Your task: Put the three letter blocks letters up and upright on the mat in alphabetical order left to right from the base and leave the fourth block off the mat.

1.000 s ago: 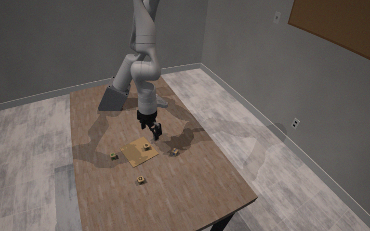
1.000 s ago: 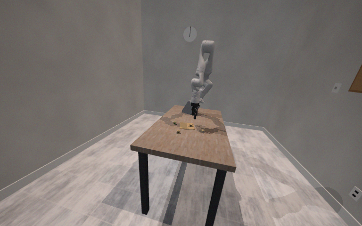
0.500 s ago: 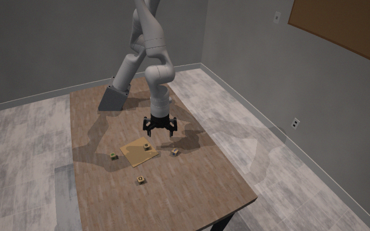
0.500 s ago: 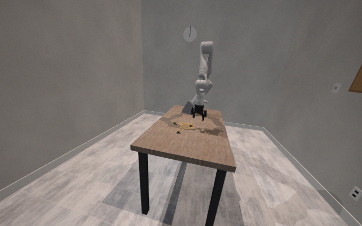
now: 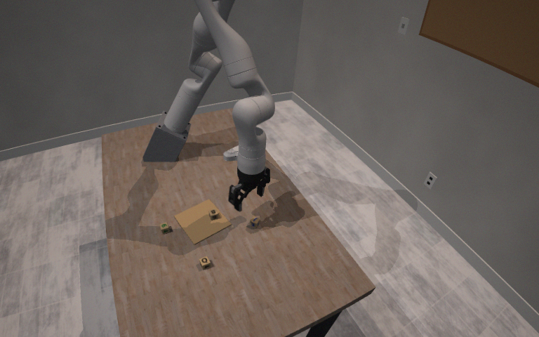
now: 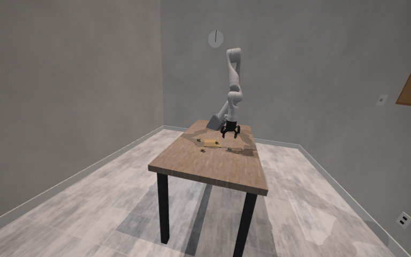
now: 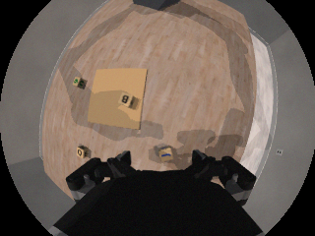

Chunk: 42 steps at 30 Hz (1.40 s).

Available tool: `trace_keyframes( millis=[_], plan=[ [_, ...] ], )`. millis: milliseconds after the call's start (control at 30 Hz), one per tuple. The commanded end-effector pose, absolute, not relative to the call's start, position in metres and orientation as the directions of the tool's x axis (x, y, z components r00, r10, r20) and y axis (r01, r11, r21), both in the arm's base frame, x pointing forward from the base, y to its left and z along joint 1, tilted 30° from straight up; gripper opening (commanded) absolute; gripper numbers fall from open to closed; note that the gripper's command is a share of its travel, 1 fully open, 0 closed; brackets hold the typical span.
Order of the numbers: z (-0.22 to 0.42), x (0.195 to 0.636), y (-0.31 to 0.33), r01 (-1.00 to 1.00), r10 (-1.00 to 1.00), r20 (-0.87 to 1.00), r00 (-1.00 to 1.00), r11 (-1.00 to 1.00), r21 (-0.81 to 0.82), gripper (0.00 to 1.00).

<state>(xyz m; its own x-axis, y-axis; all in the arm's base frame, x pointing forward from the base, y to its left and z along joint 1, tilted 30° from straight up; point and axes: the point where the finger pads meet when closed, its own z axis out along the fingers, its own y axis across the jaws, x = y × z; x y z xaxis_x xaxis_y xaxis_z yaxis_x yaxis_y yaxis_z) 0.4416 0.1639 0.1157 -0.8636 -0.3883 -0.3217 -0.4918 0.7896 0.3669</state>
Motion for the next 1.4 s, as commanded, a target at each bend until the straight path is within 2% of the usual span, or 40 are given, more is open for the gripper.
trace_keyframes(
  millis=[0,200,533,567,1367],
  plan=[
    [0.1195,0.4458,0.1698,-0.554,-0.441,-0.354,-0.824,0.759,0.342,1.00],
    [0.1248,0.4520,0.1760,-0.658,-0.535,-0.405,-0.741,0.698,0.283,1.00],
    [0.1262,0.4536,0.1775,-0.682,-0.557,-0.416,-0.719,0.681,0.267,1.00],
    [0.1262,0.4536,0.1775,-0.682,-0.557,-0.416,-0.719,0.681,0.267,0.62],
    [0.1262,0.4536,0.1775,-0.682,-0.557,-0.416,-0.719,0.681,0.267,0.62]
  ],
)
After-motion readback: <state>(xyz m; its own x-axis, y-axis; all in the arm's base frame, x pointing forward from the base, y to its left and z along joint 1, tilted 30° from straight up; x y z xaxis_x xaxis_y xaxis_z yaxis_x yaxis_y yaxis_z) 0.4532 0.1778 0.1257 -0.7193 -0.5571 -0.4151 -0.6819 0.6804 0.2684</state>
